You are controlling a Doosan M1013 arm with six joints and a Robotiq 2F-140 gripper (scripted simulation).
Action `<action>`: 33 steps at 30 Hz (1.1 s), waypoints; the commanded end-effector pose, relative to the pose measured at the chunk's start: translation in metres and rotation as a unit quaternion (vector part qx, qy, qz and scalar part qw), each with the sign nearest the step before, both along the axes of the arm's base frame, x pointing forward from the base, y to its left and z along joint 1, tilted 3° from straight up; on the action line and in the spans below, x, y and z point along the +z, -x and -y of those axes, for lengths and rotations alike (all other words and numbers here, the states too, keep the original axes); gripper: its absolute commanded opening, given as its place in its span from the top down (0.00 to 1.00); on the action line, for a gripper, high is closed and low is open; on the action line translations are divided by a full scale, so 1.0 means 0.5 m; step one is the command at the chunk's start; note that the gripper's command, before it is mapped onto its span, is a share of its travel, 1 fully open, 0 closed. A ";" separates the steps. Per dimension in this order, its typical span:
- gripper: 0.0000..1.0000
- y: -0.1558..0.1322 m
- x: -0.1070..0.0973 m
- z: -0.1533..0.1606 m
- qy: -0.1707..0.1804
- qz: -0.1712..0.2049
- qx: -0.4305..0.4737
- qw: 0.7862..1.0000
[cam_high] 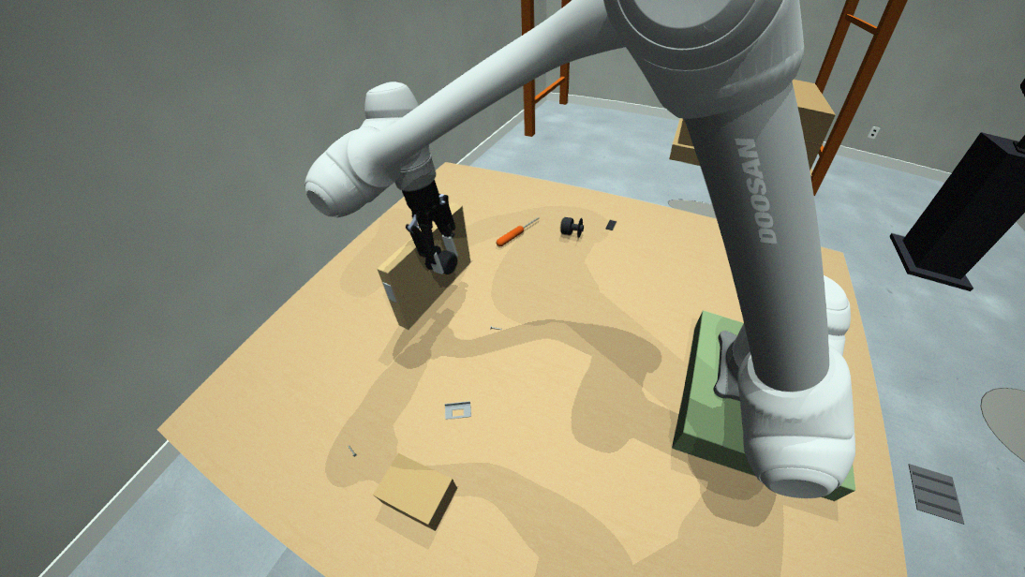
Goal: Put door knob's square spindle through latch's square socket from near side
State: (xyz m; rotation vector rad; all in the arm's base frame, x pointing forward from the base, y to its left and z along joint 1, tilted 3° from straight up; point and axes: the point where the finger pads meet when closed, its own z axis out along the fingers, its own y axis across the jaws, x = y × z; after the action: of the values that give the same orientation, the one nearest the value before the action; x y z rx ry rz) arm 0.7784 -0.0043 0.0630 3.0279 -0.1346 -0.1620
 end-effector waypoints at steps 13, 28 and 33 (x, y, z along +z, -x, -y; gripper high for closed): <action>0.58 -0.001 0.000 0.000 0.000 0.000 0.000 1.000; 0.43 -0.001 0.000 0.000 0.000 0.000 0.000 1.000; 0.43 -0.001 0.000 0.000 0.000 0.000 0.000 1.000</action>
State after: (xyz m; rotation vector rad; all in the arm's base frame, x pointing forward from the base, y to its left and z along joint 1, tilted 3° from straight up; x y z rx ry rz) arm 0.7789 -0.0043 0.0631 3.0279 -0.1345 -0.1612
